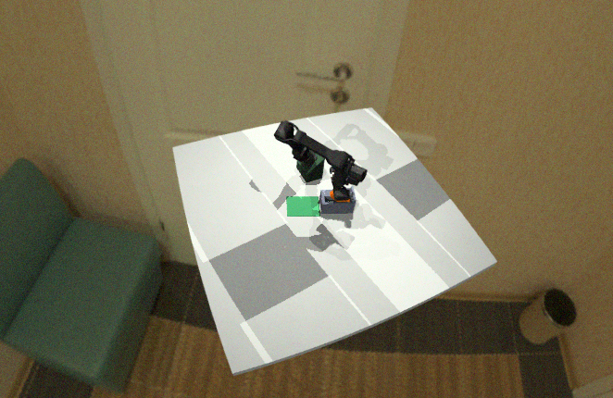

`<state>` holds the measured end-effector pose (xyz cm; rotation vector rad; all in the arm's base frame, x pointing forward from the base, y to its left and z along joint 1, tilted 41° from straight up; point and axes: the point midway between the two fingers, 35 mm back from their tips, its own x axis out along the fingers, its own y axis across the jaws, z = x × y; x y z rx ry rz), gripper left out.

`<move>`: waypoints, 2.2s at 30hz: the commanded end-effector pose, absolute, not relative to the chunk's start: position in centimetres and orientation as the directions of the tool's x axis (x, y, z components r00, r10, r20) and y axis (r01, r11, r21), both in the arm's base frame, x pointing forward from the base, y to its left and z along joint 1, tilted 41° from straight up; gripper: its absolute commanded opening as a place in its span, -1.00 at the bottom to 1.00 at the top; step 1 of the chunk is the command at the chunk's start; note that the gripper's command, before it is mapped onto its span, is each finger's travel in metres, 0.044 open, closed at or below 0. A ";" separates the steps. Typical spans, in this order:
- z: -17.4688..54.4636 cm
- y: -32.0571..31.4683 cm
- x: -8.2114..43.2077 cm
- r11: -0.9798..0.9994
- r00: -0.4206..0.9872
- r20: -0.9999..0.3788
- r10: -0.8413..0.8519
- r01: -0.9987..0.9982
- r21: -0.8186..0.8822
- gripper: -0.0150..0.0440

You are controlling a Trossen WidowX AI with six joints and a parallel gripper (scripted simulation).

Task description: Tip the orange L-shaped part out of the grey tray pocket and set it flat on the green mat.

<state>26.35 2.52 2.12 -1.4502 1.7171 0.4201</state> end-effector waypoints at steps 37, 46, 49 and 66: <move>7.1 6.9 26.4 0.281 0.015 -0.764 -0.645 -0.925 -0.255 -0.49; 7.5 7.2 26.4 0.282 0.014 -0.764 -0.645 -0.925 -0.255 -0.49; 7.7 6.9 26.2 0.281 0.014 -0.764 -0.645 -0.925 -0.255 -0.49; 11.0 2.3 23.6 0.281 0.013 -0.762 -0.647 -0.926 -0.254 -0.49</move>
